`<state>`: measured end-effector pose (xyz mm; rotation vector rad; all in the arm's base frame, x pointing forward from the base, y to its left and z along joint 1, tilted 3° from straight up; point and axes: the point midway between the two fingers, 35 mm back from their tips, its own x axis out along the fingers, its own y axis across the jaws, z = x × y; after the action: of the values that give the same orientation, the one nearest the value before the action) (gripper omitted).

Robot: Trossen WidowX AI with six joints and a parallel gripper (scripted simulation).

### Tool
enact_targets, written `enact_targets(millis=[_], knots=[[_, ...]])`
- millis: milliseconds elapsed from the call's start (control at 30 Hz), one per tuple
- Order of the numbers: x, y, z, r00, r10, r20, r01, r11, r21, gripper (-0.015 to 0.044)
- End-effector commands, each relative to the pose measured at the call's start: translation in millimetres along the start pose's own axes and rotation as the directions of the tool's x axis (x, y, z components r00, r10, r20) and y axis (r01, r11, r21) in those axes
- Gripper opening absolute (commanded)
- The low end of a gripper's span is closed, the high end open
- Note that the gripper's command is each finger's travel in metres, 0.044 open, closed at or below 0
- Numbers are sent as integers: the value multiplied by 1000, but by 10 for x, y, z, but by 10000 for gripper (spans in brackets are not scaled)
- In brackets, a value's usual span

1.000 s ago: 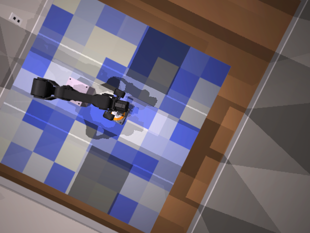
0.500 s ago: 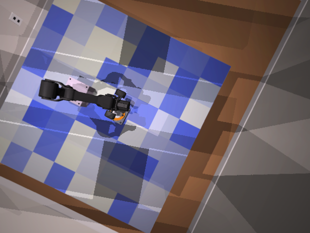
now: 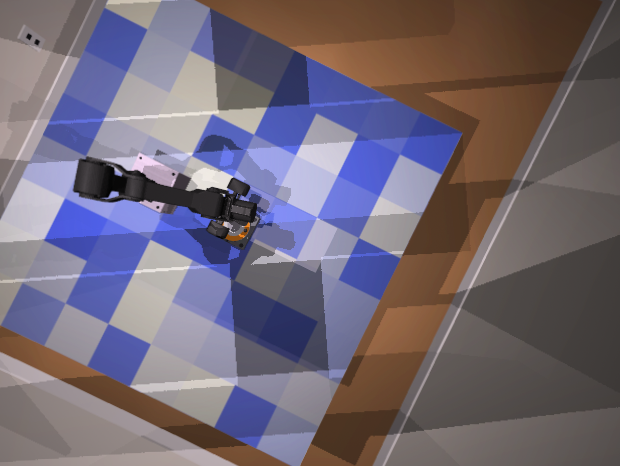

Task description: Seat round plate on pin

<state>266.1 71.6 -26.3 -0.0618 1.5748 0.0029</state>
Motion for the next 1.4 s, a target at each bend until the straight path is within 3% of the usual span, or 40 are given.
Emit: enact_targets(millis=[0, 1367], knots=[[21, -28, -85, 1000, 0, -12, 0, 1000, -2, 0], [18, -333, -318, 1000, -3, -14, 3, 1000, -2, 0]])
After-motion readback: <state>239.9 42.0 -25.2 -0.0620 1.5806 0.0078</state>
